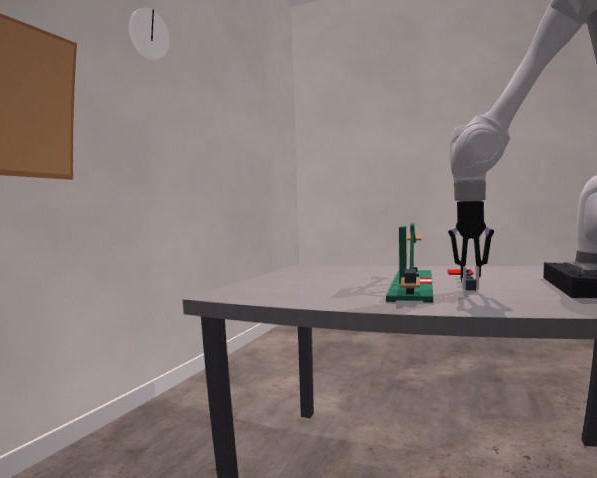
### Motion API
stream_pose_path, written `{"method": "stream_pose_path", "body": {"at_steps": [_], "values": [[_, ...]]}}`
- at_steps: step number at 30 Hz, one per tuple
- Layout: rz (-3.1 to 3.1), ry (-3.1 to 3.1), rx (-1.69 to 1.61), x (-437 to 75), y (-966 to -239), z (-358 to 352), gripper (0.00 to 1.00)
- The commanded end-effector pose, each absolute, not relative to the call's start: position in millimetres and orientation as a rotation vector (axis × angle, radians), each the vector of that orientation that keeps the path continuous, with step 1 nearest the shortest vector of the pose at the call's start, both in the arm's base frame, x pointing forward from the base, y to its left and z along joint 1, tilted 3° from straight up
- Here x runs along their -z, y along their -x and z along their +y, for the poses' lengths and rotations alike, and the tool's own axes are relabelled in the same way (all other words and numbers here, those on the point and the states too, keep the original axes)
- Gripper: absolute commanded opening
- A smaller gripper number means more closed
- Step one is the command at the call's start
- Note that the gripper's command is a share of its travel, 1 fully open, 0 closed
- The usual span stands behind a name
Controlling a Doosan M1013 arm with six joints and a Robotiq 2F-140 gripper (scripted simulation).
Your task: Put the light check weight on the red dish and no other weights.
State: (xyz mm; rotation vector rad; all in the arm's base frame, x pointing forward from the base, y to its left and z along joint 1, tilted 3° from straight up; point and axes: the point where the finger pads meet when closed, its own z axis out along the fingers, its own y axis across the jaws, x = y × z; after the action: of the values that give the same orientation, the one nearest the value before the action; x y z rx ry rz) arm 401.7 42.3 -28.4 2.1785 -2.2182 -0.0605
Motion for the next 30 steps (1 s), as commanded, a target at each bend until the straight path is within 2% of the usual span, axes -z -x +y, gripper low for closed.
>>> {"method": "stream_pose_path", "body": {"at_steps": [1,30], "values": [[-2.218,-2.179,0.061,28.3,-401.7,42.4,0.24],[-2.218,-2.179,0.061,32.3,-401.5,42.4,0.24]]}}
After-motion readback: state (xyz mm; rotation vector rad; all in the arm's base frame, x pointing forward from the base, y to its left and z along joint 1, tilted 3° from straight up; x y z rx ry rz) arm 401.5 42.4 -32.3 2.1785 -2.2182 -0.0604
